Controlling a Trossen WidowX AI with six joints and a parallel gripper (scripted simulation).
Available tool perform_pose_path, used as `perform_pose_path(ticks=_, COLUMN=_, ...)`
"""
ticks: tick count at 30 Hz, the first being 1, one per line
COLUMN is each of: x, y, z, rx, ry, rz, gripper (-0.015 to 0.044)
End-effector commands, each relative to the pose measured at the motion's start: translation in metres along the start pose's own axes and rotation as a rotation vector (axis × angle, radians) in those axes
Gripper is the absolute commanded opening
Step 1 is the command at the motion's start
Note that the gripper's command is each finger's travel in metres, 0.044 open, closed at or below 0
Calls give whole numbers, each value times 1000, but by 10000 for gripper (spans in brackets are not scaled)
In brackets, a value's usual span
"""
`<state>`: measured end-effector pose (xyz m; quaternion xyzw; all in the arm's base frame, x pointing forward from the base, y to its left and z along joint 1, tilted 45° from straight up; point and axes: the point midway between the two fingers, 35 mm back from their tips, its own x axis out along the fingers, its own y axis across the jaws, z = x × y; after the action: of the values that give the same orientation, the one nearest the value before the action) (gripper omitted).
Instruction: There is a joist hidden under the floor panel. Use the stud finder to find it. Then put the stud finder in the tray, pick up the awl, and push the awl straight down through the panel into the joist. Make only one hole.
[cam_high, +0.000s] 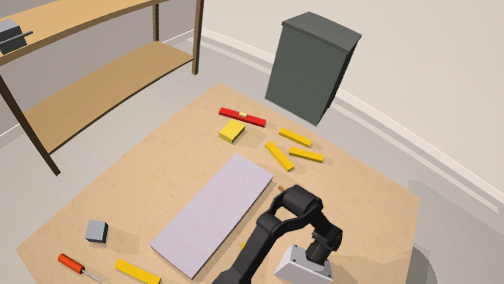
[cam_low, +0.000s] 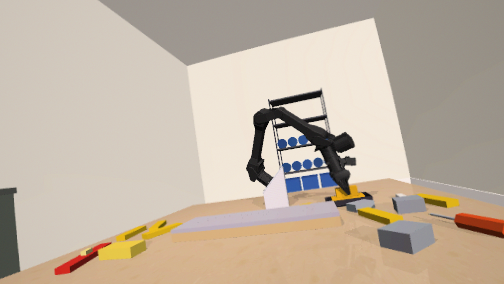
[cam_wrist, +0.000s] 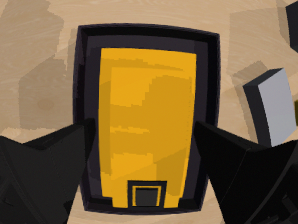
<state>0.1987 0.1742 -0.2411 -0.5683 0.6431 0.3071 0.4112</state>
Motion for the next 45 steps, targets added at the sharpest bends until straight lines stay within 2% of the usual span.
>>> perform_pose_path(ticks=1, x=-30, y=-2, z=13, rx=6, ry=-13, rz=-2, gripper=440)
perform_pose_path(ticks=5, x=-84, y=0, z=26, rx=6, ry=-14, rz=-1, gripper=440)
perform_pose_path(ticks=8, x=-87, y=1, z=26, rx=6, ry=-14, rz=-1, gripper=440)
perform_pose_path(ticks=9, x=-77, y=-4, z=25, rx=5, ry=-29, rz=-12, gripper=440)
perform_pose_path(ticks=16, x=-113, y=-91, z=-34, rx=296, ry=-74, rz=-16, gripper=440)
perform_pose_path(ticks=23, x=-134, y=-163, z=-132, rx=613, ry=-87, rz=-33, gripper=440)
perform_pose_path(ticks=30, x=-145, y=-197, z=-249, rx=930, ry=-59, rz=-64, gripper=440)
perform_pose_path(ticks=38, x=-153, y=-184, z=-390, rx=1302, ry=27, rz=-115, gripper=440)
perform_pose_path(ticks=45, x=-159, y=-138, z=-477, rx=1598, ry=128, rz=-150, gripper=440)
